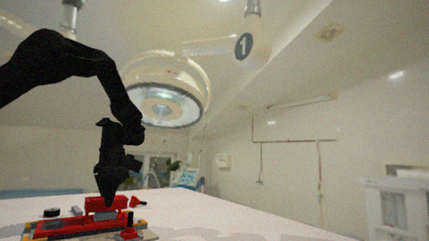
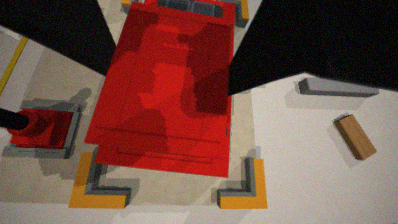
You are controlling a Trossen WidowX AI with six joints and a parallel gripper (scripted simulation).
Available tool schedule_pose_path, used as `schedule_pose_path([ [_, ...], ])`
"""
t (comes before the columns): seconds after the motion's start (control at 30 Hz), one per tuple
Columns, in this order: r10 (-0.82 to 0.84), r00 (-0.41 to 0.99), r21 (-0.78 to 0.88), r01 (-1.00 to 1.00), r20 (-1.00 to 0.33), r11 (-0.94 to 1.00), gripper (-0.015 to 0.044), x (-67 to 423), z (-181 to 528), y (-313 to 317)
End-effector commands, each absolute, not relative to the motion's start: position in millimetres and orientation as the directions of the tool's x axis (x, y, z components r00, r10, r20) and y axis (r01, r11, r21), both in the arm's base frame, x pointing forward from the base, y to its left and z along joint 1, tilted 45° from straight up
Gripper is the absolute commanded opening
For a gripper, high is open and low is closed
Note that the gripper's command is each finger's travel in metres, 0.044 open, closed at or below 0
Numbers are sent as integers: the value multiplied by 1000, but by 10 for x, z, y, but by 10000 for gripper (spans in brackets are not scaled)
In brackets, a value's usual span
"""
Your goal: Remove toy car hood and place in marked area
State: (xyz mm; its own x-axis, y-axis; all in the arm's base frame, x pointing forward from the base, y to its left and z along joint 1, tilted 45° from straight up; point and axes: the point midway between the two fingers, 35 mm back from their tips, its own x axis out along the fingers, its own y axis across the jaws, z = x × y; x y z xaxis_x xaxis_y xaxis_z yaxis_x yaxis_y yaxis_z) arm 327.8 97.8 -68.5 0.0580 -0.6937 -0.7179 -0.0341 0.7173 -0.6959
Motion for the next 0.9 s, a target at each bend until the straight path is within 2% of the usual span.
schedule_pose_path([
  [0.0, -689, 57, -691, -27, -723, 723, 0, 3281, -630, 1047],
  [0.3, -688, 56, -690, -27, -723, 723, 0, 3253, -356, 1310],
  [0.87, -682, 61, -684, -38, -729, 728, 0, 3382, 313, 647],
])
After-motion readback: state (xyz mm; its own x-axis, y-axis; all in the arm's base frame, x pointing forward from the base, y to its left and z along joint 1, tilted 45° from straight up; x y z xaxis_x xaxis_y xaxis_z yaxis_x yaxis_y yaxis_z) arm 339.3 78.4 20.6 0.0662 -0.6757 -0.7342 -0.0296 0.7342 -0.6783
